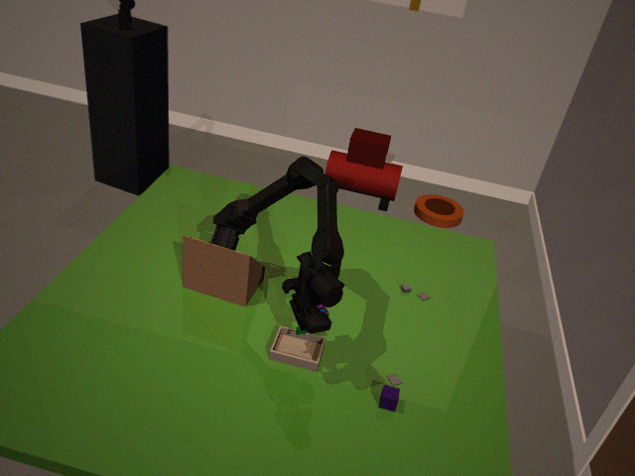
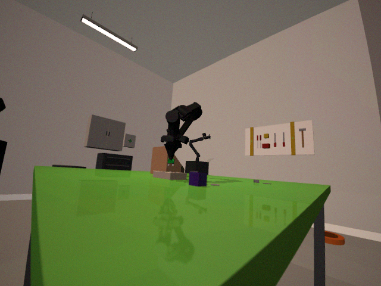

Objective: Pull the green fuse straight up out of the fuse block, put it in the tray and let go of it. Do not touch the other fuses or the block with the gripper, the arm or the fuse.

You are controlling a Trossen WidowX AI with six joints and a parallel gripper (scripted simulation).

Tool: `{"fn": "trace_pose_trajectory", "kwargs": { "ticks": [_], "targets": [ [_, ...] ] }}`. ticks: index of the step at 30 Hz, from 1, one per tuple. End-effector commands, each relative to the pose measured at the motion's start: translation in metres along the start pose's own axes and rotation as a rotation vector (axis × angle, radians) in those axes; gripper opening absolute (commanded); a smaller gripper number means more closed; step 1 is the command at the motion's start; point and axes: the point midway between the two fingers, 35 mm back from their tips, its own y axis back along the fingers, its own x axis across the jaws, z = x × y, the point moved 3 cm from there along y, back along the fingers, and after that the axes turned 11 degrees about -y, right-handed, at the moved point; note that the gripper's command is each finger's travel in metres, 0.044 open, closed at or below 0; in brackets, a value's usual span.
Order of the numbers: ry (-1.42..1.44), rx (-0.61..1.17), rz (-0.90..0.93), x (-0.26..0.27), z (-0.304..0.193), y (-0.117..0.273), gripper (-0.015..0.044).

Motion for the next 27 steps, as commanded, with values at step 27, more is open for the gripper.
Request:
{"fn": "trace_pose_trajectory", "kwargs": {
  "ticks": [27],
  "targets": [
    [0.001,0.004,0.004,0.001,-0.001,-0.030,0.0210]
  ]
}}
